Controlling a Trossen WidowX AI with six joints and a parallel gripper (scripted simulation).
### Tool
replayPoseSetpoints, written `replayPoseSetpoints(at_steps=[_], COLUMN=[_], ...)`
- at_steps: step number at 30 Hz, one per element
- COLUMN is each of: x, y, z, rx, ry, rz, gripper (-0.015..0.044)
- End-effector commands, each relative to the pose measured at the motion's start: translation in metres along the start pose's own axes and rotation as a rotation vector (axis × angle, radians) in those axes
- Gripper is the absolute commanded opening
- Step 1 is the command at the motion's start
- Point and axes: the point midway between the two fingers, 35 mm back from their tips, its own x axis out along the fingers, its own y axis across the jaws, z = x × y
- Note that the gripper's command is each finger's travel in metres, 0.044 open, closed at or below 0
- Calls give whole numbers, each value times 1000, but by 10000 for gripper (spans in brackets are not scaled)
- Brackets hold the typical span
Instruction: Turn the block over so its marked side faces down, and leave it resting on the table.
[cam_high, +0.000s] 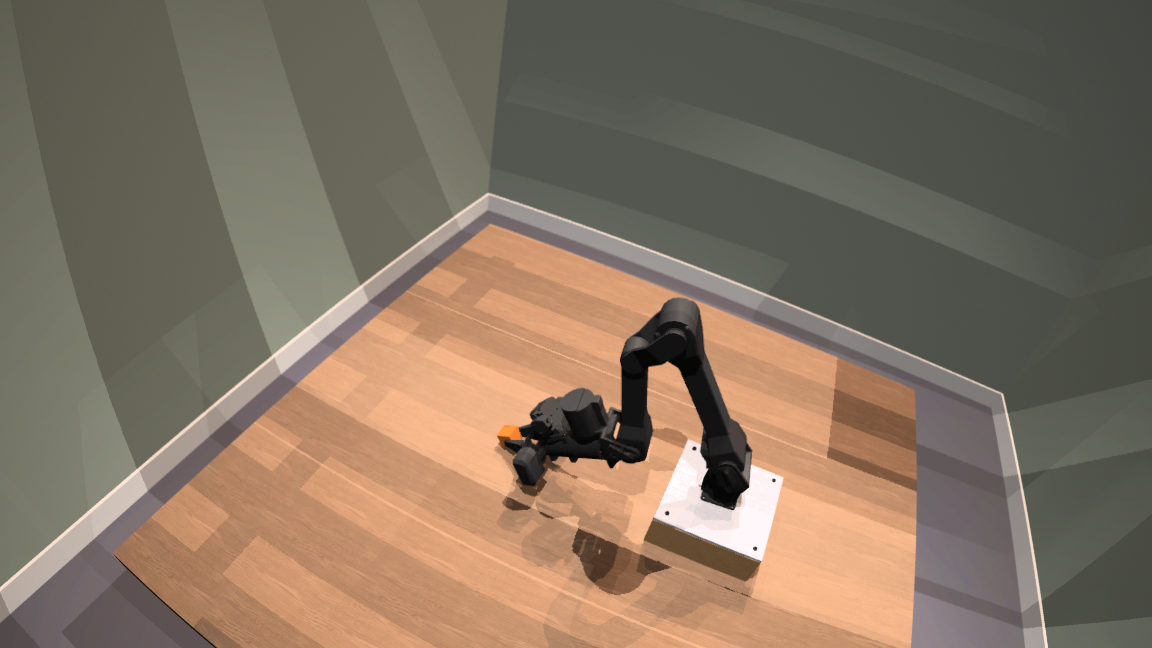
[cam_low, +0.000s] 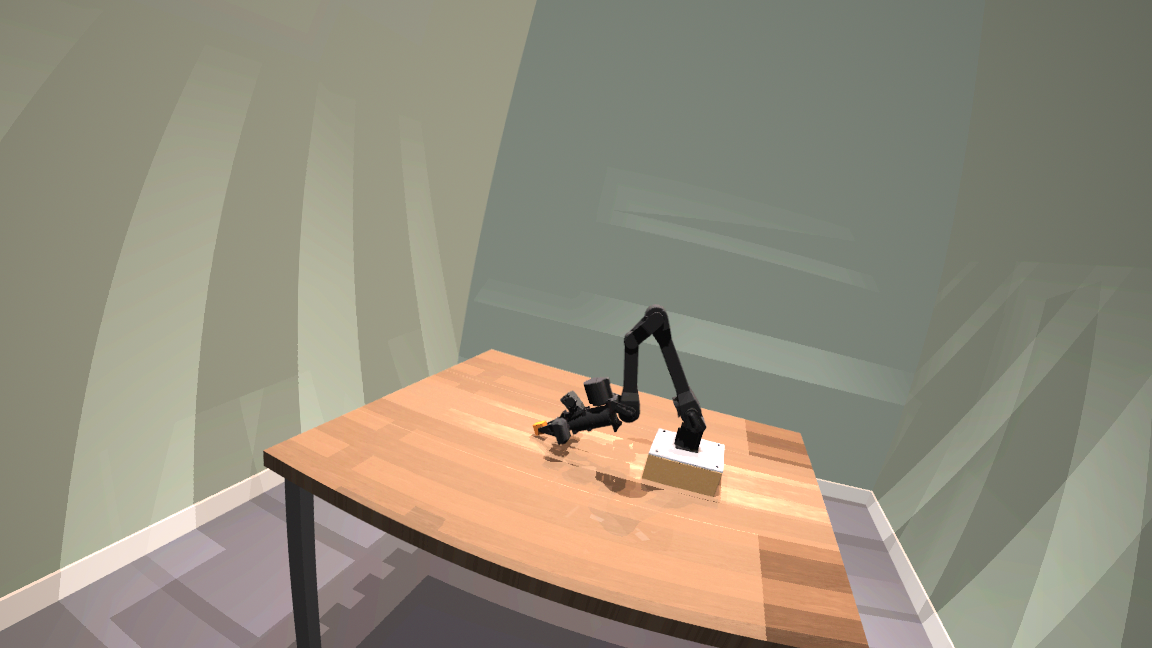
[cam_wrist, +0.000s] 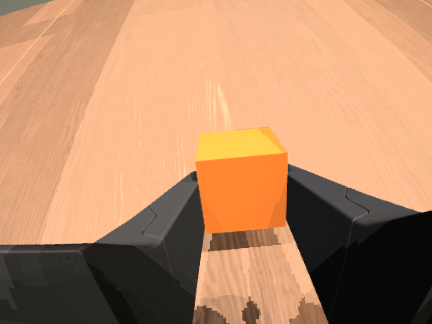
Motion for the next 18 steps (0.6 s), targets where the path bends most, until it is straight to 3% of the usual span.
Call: replayPoseSetpoints(at_steps=[1, 14, 18], x=[0, 0, 0], y=[0, 0, 0], z=[1, 1, 1], rx=[-4, -4, -4], ry=[-4, -4, -4], rz=[-3, -3, -3], gripper=[79, 420, 440])
